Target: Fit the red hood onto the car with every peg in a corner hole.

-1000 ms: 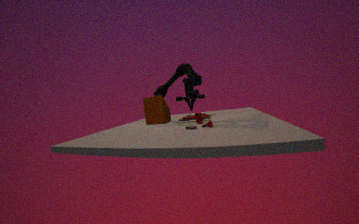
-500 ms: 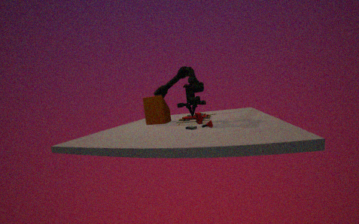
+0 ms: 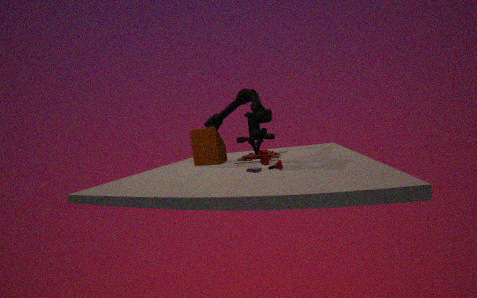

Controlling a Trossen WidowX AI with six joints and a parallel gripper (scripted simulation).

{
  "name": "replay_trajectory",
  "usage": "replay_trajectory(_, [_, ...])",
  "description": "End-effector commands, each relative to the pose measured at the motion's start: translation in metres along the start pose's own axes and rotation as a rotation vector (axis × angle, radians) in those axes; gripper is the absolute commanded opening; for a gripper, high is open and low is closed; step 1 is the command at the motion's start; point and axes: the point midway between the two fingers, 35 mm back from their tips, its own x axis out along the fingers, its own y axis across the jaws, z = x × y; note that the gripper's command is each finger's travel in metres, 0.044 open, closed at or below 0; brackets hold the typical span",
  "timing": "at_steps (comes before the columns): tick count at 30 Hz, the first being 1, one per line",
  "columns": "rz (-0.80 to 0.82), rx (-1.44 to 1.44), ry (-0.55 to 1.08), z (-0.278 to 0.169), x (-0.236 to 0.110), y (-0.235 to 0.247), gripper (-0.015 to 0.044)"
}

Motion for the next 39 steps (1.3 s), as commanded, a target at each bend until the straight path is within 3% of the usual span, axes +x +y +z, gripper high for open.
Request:
replay_trajectory(1, [0.008,-0.002,-0.002,0.002,-0.001,0.006,0.0000])
replay_trajectory(39, [0.008,-0.003,-0.003,0.003,-0.002,0.031,0.0000])
